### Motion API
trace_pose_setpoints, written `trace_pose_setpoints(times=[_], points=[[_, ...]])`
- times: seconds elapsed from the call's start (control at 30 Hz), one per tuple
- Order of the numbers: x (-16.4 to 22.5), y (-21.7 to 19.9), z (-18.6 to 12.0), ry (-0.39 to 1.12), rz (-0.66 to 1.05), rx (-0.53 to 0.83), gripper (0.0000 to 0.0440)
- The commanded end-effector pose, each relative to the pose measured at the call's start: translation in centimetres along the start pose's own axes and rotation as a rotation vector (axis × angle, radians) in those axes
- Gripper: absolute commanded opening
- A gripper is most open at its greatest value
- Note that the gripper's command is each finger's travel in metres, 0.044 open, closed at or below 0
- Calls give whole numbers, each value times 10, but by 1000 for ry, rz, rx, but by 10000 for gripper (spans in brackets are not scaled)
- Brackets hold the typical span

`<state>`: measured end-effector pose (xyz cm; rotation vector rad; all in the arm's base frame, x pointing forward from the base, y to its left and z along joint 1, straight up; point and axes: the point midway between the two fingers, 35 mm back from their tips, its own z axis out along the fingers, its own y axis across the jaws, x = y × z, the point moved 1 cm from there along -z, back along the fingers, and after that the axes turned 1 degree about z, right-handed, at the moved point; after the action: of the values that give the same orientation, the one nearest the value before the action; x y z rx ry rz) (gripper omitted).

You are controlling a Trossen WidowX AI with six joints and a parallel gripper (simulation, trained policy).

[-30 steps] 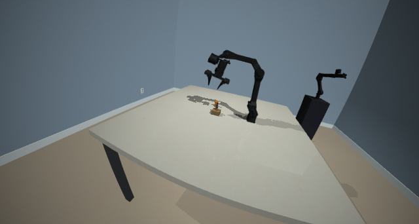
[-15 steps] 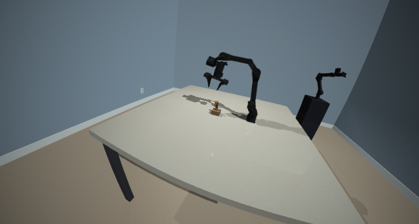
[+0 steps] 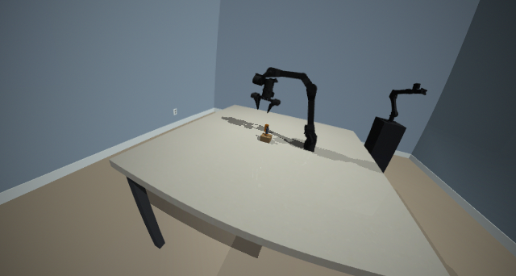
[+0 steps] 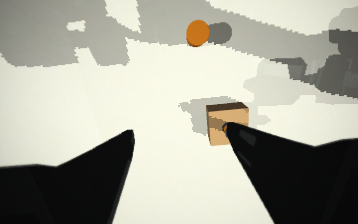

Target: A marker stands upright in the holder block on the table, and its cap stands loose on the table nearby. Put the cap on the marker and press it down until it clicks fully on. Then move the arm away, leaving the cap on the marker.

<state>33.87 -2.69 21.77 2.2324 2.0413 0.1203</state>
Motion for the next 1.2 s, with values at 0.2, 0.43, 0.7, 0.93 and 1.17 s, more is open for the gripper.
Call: trace_pose_setpoints(times=[0.2,0.43,0.7,0.93,1.17], points=[[-18,2,15,-1,52,55,334],[-30,1,28,-1,82,97,333],[-41,-2,43,4,109,152,332],[-50,-5,58,14,126,202,329],[-58,-9,75,30,136,246,324]])
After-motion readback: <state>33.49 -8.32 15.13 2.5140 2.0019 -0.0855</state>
